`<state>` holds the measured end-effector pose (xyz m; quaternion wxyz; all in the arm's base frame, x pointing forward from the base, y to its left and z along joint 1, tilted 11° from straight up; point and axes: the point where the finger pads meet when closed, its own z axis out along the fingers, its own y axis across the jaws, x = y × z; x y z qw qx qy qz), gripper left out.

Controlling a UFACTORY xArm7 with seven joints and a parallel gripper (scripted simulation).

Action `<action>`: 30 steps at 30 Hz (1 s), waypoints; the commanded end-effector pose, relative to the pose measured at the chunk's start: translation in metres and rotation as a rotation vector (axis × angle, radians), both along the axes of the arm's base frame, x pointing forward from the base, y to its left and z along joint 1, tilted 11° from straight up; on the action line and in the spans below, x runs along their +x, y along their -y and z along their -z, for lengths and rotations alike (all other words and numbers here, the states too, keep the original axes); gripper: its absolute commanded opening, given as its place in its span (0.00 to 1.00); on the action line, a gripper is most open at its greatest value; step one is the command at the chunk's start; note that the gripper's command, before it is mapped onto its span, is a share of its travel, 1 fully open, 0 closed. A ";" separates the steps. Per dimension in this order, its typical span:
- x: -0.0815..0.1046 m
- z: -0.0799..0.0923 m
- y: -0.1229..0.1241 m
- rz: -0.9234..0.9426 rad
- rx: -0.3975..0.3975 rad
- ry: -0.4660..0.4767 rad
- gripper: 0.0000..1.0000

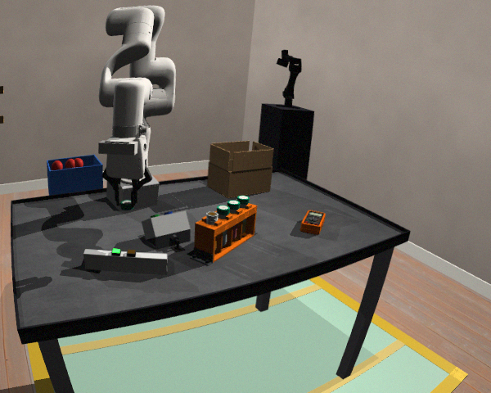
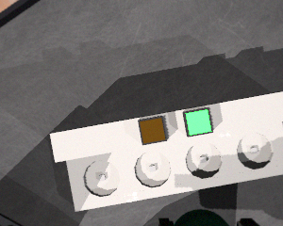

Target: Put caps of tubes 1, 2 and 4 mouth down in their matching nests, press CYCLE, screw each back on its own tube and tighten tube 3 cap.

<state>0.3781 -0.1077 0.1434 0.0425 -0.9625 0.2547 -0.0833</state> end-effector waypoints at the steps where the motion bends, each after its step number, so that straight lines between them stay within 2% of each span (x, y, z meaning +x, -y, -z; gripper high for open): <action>1: 0.006 -0.004 -0.034 0.006 -0.009 0.002 0.00; 9: 0.014 -0.007 -0.087 0.006 -0.009 0.002 0.00; 11: 0.014 -0.007 -0.087 0.006 -0.009 0.002 0.00; 26: 0.028 -0.012 -0.192 0.006 -0.008 0.002 0.00; 28: 0.028 -0.012 -0.192 0.006 -0.008 0.002 0.00; 30: 0.031 -0.013 -0.209 0.006 -0.008 0.002 0.00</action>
